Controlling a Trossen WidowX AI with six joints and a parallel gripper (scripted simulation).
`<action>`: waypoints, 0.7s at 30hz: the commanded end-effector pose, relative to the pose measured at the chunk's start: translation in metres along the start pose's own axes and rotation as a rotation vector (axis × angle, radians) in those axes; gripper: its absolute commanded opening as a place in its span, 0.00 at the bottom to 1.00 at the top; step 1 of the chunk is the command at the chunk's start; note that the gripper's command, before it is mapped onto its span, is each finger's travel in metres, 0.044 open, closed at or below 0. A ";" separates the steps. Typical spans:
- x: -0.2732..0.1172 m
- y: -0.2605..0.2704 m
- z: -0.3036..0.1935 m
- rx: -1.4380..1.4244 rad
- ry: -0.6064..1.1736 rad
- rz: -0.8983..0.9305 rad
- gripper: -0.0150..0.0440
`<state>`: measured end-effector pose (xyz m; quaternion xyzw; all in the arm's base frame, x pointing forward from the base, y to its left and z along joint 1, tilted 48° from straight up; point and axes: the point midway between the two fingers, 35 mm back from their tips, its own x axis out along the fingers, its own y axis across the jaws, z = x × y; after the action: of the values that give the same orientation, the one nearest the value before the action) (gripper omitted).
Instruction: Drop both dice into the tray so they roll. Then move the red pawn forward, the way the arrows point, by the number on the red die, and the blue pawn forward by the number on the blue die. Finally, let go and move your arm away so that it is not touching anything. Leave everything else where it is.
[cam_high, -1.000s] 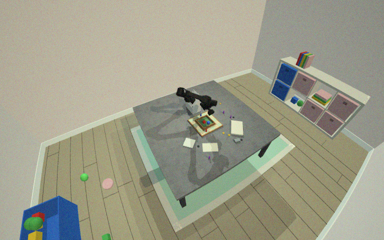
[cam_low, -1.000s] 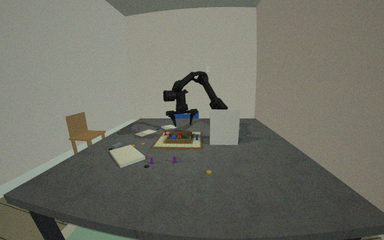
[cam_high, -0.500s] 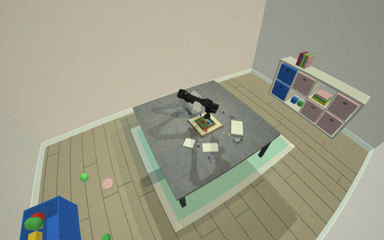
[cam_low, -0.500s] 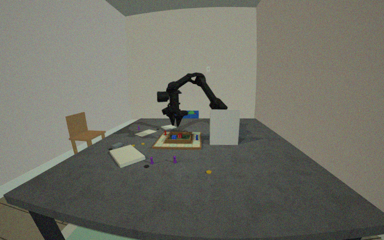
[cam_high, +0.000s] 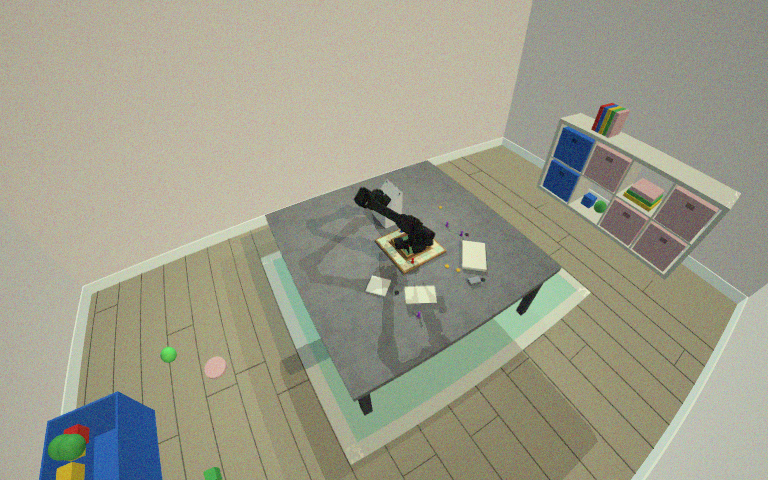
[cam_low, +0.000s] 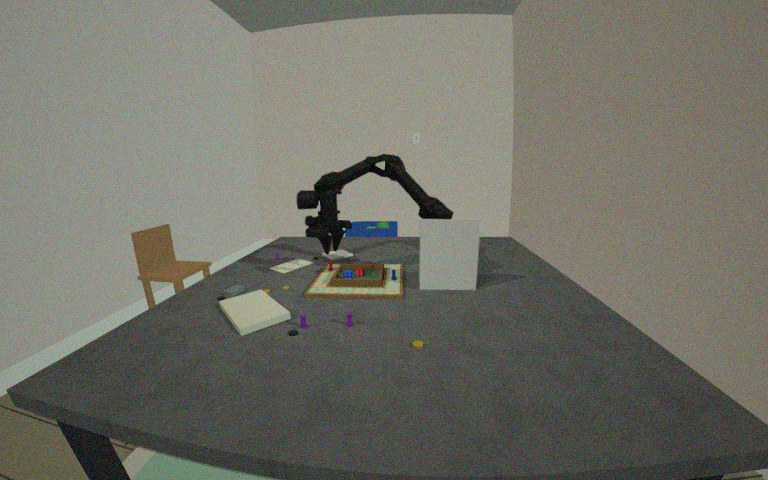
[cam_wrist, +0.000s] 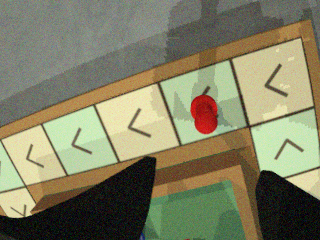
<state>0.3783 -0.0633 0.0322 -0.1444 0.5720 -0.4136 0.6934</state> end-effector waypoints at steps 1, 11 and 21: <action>0.001 -0.002 0.007 0.085 -0.007 -0.010 0.59; 0.016 0.000 0.007 0.085 -0.007 -0.010 0.59; 0.029 0.000 0.008 0.084 -0.005 -0.010 0.59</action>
<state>0.3868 -0.0839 0.0185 -0.1143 0.5500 -0.4403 0.7004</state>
